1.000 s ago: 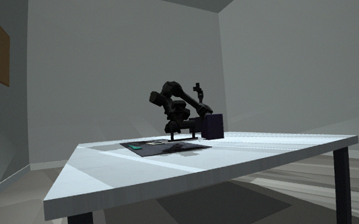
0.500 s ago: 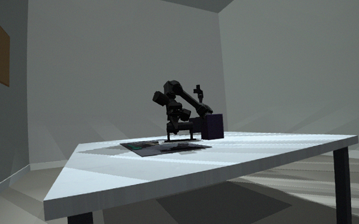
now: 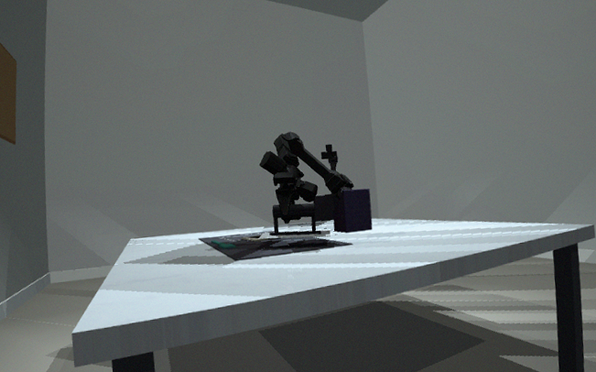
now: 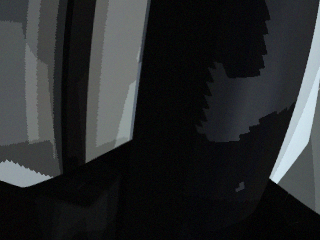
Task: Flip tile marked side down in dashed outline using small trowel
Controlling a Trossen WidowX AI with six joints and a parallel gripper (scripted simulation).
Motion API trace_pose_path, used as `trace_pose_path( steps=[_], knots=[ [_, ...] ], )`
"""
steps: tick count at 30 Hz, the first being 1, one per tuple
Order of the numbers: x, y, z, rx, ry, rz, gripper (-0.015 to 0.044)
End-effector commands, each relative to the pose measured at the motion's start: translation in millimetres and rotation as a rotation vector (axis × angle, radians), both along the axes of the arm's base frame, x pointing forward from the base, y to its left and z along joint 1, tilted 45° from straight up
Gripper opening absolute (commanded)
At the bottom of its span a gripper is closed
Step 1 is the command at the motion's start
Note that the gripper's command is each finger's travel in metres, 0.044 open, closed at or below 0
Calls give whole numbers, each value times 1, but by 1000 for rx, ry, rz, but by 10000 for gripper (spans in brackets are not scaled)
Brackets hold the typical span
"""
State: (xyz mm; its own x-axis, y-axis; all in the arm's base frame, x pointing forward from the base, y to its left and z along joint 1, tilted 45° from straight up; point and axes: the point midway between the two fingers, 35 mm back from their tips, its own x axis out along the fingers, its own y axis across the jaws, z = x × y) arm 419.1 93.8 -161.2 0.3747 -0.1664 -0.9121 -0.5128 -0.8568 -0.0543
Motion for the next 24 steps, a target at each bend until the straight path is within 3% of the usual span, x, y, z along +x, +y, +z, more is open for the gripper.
trace_pose_path(
  steps=[1,24],
  knots=[
    [2,-4,14,8,-70,-53,0],
    [-31,-48,62,24,-396,-365,0]
  ],
)
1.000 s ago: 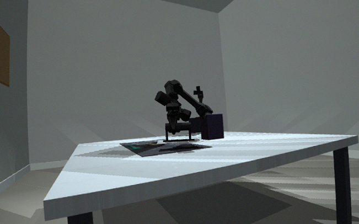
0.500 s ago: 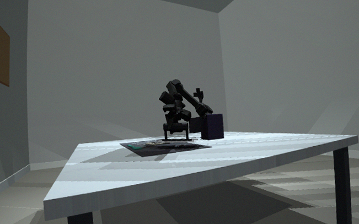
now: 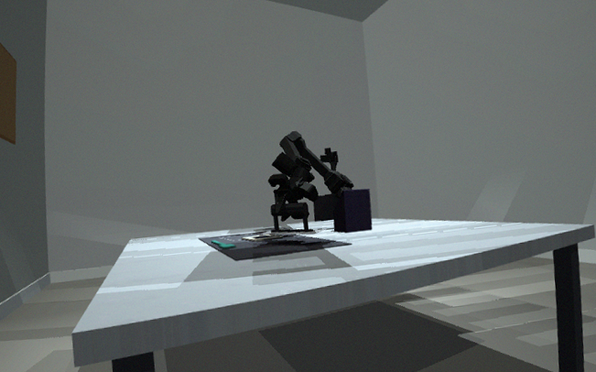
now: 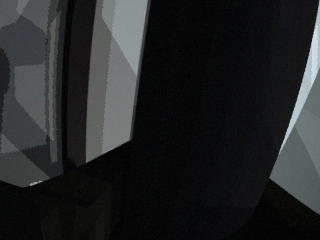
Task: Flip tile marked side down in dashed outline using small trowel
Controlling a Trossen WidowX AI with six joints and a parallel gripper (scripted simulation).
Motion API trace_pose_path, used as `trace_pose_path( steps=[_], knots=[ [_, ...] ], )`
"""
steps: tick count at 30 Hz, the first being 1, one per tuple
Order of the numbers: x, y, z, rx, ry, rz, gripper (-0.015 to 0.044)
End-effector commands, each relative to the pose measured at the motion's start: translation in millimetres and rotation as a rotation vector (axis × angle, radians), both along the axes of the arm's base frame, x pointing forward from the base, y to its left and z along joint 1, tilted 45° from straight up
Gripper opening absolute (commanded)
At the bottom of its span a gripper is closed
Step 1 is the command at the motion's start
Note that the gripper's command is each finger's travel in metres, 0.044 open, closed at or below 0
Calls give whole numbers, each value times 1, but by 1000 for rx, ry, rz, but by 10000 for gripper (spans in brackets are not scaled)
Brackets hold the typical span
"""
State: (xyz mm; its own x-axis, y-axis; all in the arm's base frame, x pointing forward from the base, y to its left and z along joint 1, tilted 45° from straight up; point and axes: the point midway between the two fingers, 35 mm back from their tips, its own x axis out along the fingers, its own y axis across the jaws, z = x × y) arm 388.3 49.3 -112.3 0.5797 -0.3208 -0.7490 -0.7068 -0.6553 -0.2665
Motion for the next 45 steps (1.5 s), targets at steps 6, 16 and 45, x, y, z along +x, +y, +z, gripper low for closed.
trace_pose_path(
  steps=[6,16,45],
  knots=[
    [-13,-15,27,31,-152,-118,0],
    [-37,-35,52,63,-305,-247,0],
    [-35,-54,36,66,-314,-256,0]
  ],
)
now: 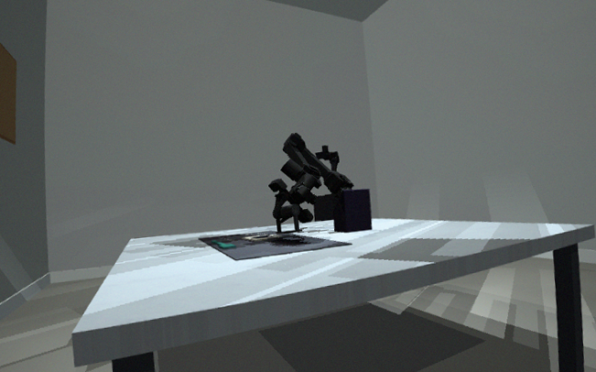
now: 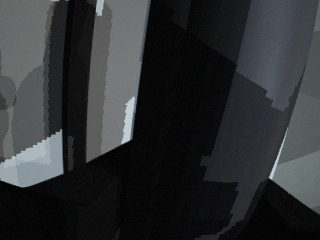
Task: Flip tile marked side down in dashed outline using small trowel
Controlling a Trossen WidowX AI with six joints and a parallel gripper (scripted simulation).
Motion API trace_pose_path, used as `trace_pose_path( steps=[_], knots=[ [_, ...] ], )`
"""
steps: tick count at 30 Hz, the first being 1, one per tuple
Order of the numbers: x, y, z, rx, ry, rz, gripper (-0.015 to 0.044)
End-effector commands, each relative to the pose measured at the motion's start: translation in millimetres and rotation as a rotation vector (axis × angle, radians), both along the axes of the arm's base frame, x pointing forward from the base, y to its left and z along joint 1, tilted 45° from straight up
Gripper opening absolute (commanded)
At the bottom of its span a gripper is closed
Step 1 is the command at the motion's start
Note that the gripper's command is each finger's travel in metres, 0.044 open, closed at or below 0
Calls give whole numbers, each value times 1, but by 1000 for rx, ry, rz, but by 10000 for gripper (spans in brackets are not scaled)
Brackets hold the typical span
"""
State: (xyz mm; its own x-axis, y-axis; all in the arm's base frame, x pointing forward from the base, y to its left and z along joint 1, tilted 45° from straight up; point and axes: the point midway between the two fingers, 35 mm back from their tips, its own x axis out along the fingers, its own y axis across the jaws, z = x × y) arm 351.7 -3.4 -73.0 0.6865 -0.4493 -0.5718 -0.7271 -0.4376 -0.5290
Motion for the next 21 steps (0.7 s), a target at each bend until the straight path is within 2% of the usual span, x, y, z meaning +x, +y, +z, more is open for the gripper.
trace_pose_path(
  steps=[1,12,21],
  knots=[
    [2,-2,-5,2,-1,9,0],
    [3,-13,-15,0,-2,10,0],
    [4,-22,-7,1,-1,9,0]
  ],
)
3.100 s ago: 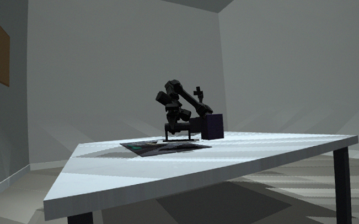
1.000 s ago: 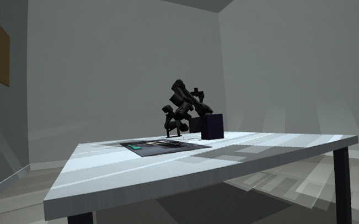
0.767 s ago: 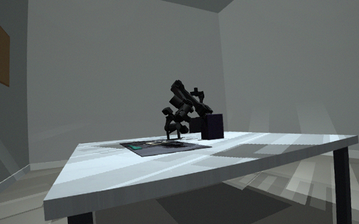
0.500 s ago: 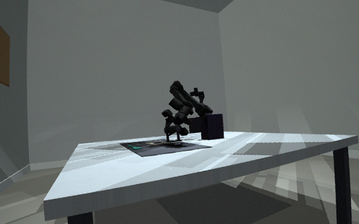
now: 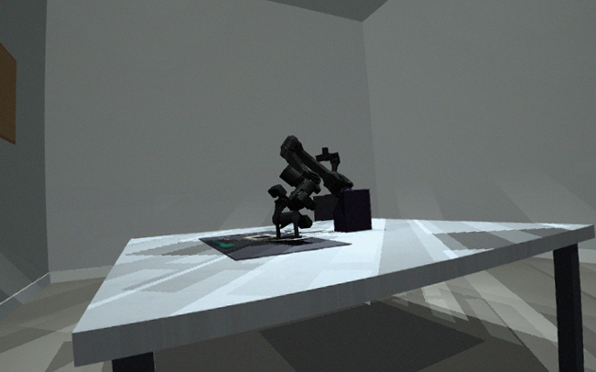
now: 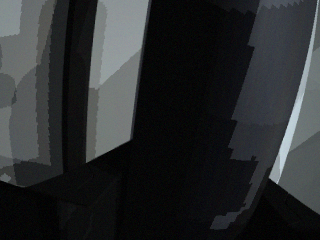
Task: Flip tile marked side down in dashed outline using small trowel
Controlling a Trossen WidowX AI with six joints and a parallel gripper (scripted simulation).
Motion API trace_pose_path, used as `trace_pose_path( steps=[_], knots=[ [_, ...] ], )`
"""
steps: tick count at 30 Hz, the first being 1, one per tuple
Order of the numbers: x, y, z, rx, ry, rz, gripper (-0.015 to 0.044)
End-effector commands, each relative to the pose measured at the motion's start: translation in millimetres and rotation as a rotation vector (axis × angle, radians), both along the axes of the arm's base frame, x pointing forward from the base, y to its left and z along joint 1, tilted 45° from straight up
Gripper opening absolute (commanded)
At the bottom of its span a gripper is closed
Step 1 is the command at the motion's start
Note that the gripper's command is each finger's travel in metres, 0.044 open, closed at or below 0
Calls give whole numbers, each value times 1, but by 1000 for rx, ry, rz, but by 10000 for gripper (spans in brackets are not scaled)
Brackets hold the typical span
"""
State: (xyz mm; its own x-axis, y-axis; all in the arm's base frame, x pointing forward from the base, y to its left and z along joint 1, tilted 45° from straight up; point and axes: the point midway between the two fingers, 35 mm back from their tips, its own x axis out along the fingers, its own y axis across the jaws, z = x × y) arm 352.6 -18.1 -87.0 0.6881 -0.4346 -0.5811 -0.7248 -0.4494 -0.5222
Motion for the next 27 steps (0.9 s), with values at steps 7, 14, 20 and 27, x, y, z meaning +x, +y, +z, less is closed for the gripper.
trace_pose_path(
  steps=[7,14,20,27],
  knots=[
    [4,-15,15,-3,-11,-10,0],
    [4,-23,23,-3,-11,-10,0],
    [4,-30,30,-4,-11,-9,0],
    [3,-38,37,-6,-12,-9,0]
  ],
)
